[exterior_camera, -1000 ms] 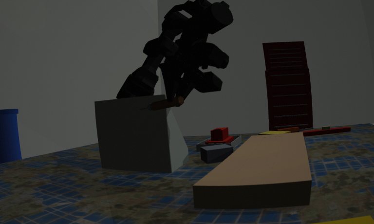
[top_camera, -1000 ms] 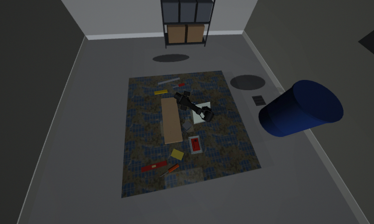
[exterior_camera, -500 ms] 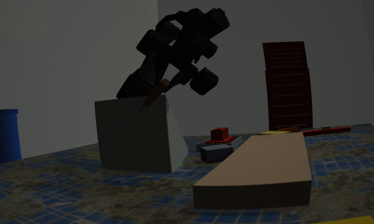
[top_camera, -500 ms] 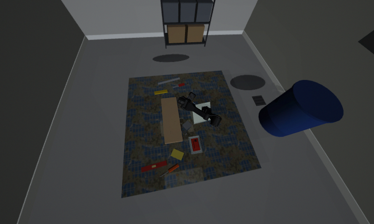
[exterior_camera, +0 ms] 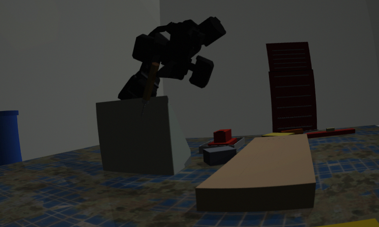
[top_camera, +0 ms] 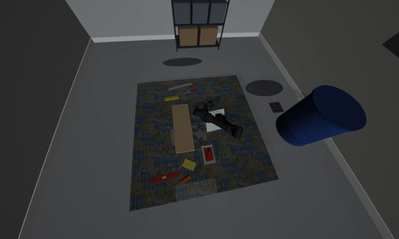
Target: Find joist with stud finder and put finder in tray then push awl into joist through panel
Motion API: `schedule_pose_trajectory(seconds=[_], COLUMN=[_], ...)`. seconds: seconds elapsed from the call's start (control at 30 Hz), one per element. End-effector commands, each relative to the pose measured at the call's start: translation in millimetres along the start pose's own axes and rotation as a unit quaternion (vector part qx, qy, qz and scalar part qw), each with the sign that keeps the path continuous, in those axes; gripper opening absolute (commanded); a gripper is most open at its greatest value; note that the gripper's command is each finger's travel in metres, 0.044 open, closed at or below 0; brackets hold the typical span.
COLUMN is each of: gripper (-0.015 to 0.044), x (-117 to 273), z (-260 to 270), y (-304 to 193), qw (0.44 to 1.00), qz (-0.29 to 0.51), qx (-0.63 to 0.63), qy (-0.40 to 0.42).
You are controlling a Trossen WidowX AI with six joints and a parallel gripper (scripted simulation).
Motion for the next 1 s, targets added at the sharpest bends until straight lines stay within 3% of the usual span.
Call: schedule_pose_trajectory(seconds=[0.0,0.3,0.33,0.97], gripper=[0.0000,0.0000,0.0000,0.0000], x=[3.5,11.9,9.4,40.0], z=[-8.3,-26.2,-19.6,40.9], y=[1.4,0.9,0.5,46.1], qw=[0.998,0.971,0.983,0.974], qz=[-0.040,-0.134,-0.103,-0.116], qx=[-0.056,-0.194,-0.152,-0.192], qy=[-0.016,-0.030,-0.026,-0.028])
Point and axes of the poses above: the point midway between the two fingers, 35 mm back from their tips, its own x axis back along the fingers, its own z axis across the jaws, y = z × x, the point moved 1 cm from there along x, back along the fingers, and after that the axes turned 5 degrees about x, right-handed, at the moved point
